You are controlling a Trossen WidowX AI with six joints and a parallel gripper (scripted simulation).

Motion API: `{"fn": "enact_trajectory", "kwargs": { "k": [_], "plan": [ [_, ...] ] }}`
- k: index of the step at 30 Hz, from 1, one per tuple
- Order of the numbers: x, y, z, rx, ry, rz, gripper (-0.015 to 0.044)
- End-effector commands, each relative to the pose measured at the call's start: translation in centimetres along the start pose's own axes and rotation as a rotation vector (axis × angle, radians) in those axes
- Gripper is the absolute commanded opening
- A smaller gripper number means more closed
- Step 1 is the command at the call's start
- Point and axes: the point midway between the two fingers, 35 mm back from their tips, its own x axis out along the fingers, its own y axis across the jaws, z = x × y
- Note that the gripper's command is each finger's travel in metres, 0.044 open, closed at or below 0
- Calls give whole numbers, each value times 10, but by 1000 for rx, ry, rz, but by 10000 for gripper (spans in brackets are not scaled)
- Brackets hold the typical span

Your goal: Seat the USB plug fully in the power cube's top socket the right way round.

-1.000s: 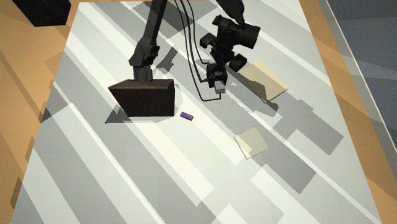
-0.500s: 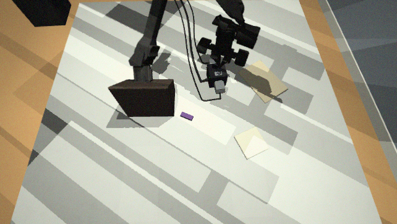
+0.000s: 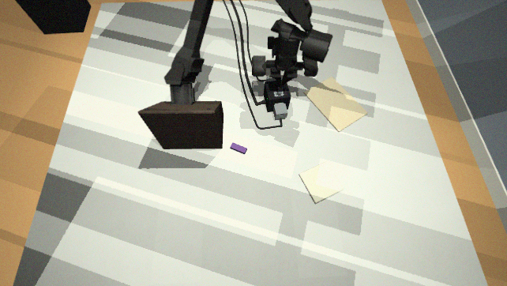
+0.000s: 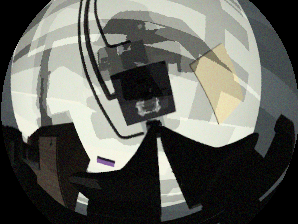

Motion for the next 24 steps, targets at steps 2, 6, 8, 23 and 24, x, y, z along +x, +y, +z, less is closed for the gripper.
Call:
{"fn": "enact_trajectory", "kwargs": {
  "k": [2, 6, 8, 23, 24],
  "plan": [
    [0, 0, 0, -138, 0, 1, 0],
    [0, 0, 0, -156, 0, 1, 0],
    [0, 0, 0, -156, 0, 1, 0],
    [1, 0, 1, -149, -6, 0, 0],
    [1, 0, 1, -149, -6, 0, 0]
  ]
}}
